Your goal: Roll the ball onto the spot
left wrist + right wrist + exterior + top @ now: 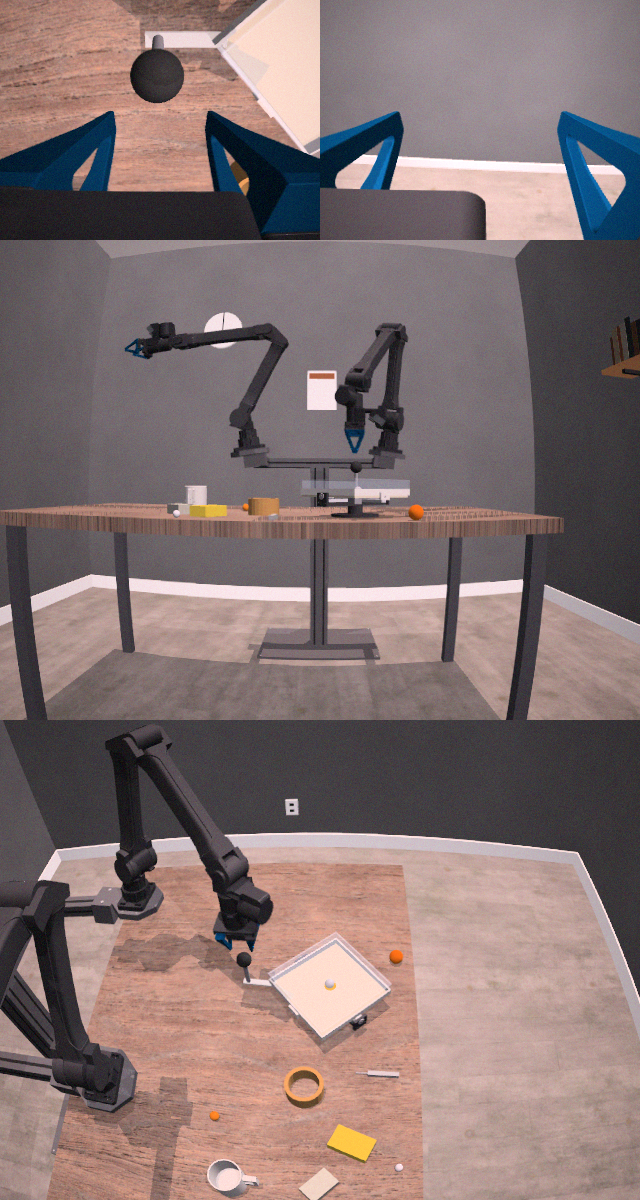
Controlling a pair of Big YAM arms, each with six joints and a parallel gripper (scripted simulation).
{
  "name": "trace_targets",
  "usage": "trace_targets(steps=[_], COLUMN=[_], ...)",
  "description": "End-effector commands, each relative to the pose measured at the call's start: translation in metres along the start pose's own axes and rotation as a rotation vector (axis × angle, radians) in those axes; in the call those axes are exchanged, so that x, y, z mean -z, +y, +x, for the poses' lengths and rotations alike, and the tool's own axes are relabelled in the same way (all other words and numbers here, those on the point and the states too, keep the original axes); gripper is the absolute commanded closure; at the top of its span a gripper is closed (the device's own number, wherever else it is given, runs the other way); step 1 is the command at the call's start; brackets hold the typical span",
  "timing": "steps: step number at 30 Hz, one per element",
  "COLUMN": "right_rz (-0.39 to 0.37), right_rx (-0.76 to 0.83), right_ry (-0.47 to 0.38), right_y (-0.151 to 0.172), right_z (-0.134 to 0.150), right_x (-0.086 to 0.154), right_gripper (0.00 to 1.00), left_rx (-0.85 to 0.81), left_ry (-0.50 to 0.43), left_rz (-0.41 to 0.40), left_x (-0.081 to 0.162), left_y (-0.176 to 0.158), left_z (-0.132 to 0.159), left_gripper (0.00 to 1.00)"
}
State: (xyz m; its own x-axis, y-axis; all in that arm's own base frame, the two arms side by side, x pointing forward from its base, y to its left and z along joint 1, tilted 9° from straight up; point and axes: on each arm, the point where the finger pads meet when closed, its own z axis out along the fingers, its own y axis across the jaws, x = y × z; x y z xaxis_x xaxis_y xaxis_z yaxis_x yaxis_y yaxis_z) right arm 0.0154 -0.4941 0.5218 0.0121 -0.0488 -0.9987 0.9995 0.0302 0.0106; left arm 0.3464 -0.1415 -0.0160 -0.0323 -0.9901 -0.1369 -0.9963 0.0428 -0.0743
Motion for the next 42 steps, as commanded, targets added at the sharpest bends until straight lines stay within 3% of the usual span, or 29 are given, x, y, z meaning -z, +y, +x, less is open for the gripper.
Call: trace_targets(steps=[1,5,13,14,42], right_rz=[0.005,0.005,0.005,0.005,0.005], right_rx=[0.011,0.011,0.011,0.011,0.011], right_ry=[-0.091,-0.091,-0.091,-0.091,-0.091], right_y=[-0.0035,-0.0035,-0.0035,-0.0035,-0.0035], right_z=[-0.0482,-0.0482,-0.0482,-0.0482,-0.0482], right_x=[0.0038,0.0038,0.0038,0.0038,0.0038], right_gripper=[0.00,0.00,0.00,0.00,0.00], left_rx=[0.004,0.006,0.005,0.005,0.005], left_ry=[0.003,0.014,0.006,0.006,0.006], left_rz=[0.012,0.036,0.020,0.020,0.020], left_x=[0.0081,0.0170,0.0095,0.0095,0.0095], left_y=[-0.0064,-0.0131,-0.0124,-0.0124,-0.0124], left_z=[0.0063,0.0090,0.0089,0.0089,0.0089], left_gripper=[0.43,0.43,0.43,0.00,0.00])
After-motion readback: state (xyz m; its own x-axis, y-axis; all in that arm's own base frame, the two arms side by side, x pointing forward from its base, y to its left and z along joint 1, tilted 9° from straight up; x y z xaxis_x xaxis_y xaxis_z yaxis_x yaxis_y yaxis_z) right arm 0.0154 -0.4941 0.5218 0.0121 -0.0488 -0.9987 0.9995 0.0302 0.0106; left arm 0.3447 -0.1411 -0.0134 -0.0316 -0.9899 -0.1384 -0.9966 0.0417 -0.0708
